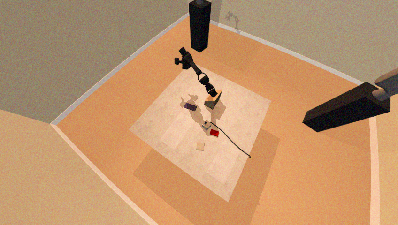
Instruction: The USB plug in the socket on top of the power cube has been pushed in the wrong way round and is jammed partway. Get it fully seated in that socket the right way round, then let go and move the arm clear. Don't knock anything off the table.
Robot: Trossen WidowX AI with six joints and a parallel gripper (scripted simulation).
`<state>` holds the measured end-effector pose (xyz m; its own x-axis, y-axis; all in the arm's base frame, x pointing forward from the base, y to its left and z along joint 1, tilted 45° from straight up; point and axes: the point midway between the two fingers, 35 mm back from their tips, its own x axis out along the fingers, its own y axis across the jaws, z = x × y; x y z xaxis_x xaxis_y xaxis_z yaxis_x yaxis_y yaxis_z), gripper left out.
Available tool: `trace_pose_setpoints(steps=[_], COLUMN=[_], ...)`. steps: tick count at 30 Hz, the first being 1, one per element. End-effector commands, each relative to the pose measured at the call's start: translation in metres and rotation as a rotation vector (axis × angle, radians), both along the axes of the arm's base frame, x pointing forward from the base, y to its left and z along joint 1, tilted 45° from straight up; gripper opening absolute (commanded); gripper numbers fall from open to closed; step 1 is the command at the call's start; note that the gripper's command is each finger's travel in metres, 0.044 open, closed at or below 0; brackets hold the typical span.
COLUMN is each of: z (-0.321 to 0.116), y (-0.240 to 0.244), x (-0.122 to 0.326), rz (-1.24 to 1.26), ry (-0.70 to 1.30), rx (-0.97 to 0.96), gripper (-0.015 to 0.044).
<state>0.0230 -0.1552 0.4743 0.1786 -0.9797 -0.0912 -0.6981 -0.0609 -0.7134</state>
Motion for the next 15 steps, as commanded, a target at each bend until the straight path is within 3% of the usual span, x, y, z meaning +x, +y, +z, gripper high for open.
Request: trace_pose_setpoints(steps=[1, 8, 15], z=[-0.001, -0.032, -0.075], y=[-0.001, -0.056, -0.096], x=[0.000, 0.023, 0.076], rz=[0.006, 0.185, 0.295], ry=[-0.004, -0.157, -0.243], rx=[0.003, 0.194, 0.427], gripper=[0.0426, 0.0440, 0.0440])
